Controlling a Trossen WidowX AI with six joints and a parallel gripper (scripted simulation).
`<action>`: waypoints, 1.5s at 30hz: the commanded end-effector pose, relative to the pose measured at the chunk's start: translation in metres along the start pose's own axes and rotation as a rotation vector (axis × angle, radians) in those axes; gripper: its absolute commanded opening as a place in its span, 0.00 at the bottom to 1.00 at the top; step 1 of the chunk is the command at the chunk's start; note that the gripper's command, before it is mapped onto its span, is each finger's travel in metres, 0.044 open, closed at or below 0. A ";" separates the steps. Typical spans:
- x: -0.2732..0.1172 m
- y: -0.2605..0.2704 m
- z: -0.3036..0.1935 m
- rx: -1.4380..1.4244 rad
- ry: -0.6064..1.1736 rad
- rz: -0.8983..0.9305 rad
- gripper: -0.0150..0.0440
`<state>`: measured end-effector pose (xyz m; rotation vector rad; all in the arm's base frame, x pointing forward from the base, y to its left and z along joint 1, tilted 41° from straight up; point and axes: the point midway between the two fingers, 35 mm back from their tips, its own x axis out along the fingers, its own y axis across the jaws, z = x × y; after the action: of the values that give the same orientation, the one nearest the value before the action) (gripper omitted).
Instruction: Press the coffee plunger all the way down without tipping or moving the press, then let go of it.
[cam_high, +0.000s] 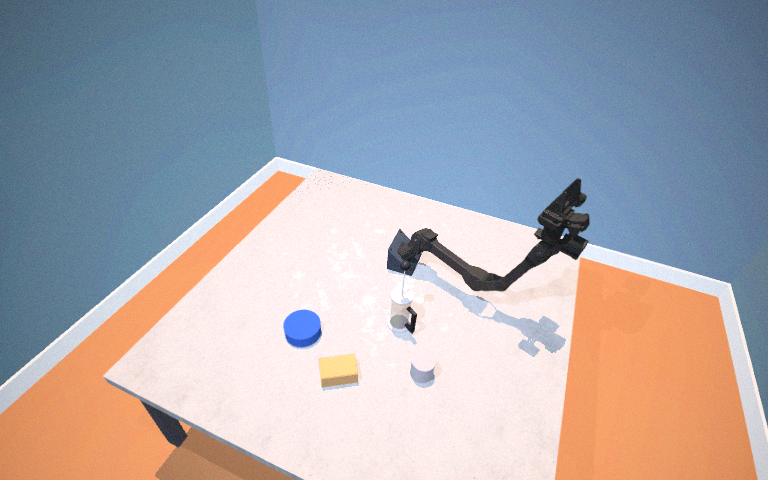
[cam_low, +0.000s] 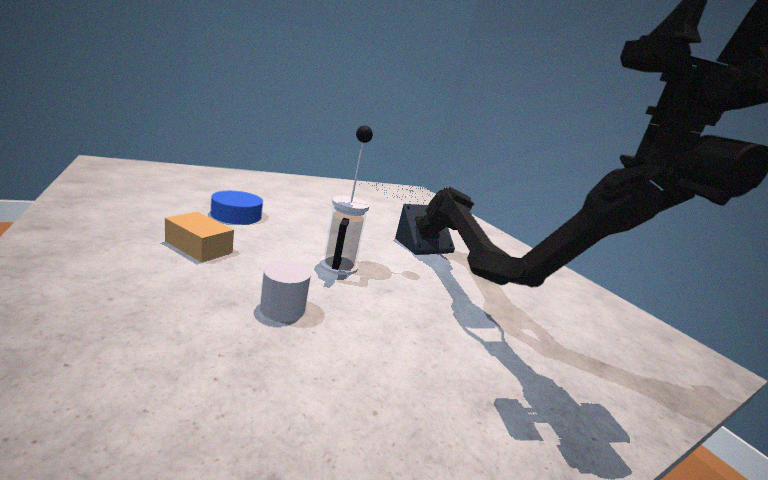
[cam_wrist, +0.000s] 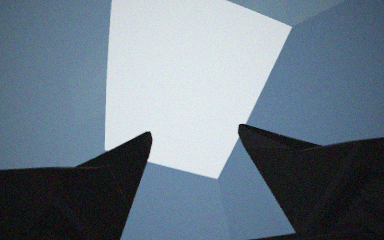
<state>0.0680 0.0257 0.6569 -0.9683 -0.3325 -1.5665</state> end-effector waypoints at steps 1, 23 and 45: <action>0.001 0.000 -0.003 0.001 0.007 0.006 0.98; 0.034 0.110 -0.249 0.220 0.584 0.807 1.00; -0.135 0.303 -0.304 1.218 0.898 1.989 1.00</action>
<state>0.2051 -0.1815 0.2913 0.4125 0.3722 0.2072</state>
